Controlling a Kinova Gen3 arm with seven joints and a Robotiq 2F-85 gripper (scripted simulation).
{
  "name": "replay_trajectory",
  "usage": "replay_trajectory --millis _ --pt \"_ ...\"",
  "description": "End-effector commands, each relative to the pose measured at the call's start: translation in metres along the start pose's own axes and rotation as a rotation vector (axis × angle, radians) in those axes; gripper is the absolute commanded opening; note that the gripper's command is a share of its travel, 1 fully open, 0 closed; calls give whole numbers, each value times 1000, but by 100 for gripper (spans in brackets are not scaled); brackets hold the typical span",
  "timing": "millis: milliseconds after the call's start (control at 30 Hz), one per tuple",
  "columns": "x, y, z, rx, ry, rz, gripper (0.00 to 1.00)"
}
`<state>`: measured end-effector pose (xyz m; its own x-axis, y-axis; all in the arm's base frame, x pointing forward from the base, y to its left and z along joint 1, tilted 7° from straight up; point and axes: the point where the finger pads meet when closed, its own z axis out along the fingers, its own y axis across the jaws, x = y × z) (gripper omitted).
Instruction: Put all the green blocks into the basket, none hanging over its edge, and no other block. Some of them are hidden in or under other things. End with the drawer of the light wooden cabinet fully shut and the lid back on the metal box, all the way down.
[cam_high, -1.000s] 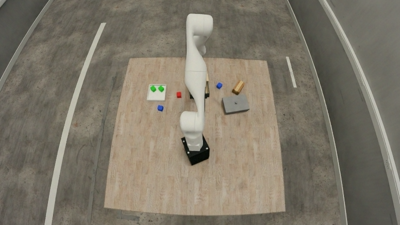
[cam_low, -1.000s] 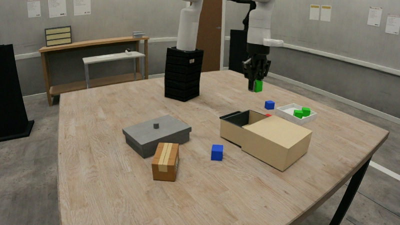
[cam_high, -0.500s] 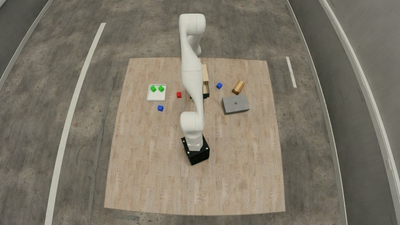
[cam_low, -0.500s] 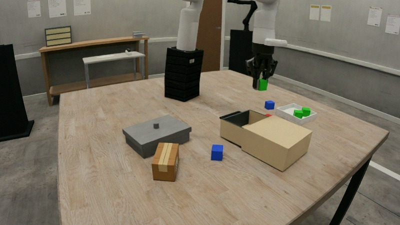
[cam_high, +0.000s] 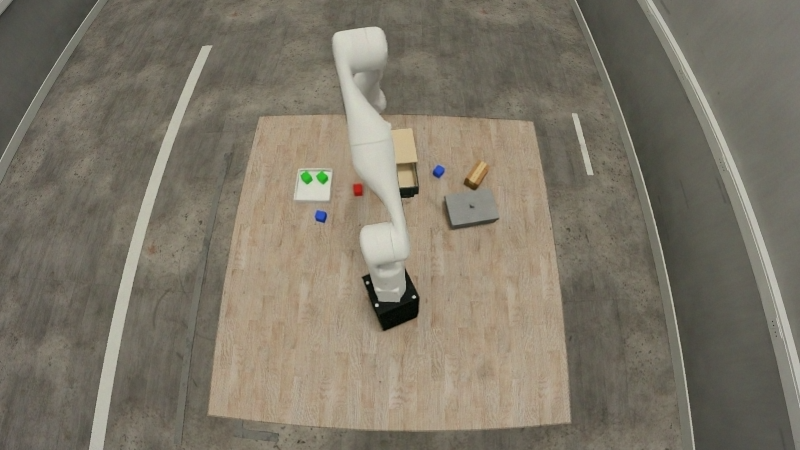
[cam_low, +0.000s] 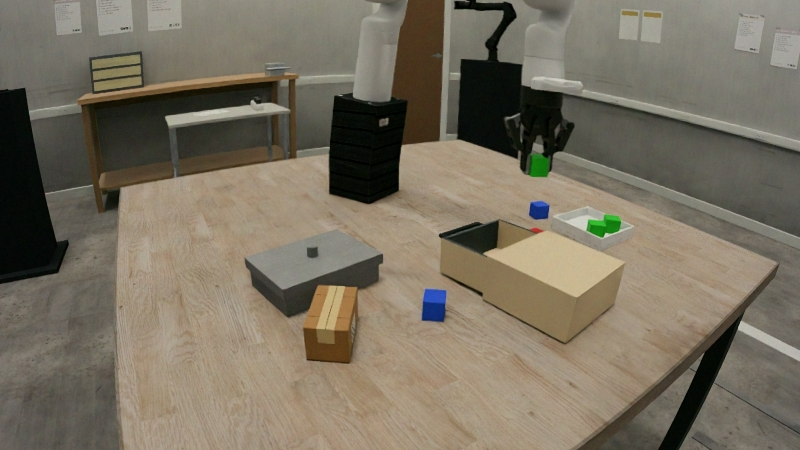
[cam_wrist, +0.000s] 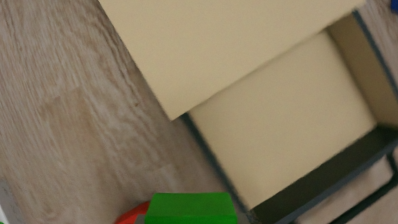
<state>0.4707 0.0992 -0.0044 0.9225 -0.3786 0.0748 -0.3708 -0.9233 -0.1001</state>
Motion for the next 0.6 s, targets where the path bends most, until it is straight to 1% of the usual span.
replay_trajectory --millis 0,67,567 --pt "-8 -14 0 -7 6 117 10" --pt "-8 -14 0 -7 6 117 10" --pt "-54 -85 1 -4 8 702 10"
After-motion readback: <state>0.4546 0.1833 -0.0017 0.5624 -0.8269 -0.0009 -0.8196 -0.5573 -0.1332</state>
